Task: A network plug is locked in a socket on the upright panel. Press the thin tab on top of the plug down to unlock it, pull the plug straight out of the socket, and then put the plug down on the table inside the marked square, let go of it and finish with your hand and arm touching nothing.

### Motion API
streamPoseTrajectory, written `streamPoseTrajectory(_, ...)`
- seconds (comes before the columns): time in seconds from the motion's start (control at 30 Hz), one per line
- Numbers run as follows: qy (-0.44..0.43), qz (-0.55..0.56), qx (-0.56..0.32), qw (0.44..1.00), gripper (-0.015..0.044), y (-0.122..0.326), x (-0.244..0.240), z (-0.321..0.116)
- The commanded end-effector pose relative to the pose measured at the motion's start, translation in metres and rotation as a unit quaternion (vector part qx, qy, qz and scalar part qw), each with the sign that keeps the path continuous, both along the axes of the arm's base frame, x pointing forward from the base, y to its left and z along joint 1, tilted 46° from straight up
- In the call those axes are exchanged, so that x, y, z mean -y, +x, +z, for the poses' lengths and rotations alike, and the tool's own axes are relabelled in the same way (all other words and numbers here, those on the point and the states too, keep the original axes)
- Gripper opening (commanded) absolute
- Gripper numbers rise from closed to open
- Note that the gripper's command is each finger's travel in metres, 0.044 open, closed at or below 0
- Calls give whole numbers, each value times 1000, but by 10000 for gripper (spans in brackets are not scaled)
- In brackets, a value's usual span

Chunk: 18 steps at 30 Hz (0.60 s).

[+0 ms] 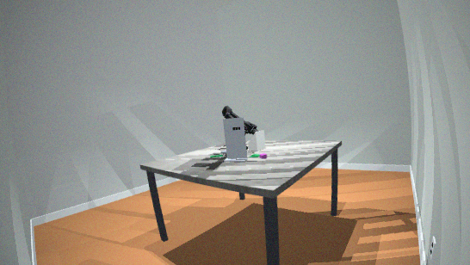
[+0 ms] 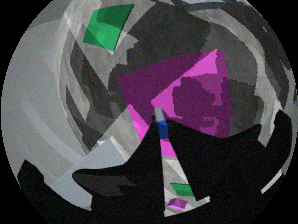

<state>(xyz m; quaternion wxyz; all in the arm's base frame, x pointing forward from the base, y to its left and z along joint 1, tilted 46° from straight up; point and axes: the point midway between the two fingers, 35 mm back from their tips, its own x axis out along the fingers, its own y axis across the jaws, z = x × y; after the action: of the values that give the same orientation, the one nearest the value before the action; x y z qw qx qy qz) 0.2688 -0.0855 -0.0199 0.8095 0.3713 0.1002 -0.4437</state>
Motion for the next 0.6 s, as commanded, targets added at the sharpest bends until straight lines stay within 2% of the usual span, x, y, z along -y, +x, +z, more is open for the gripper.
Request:
streamPoseTrajectory(0.0,0,0,0,1000,26,0,0,0)
streamPoseTrajectory(0.17,0,0,0,1000,156,0,0,0)
streamPoseTrajectory(0.57,1,0,-1,1000,156,-3,-4,2)
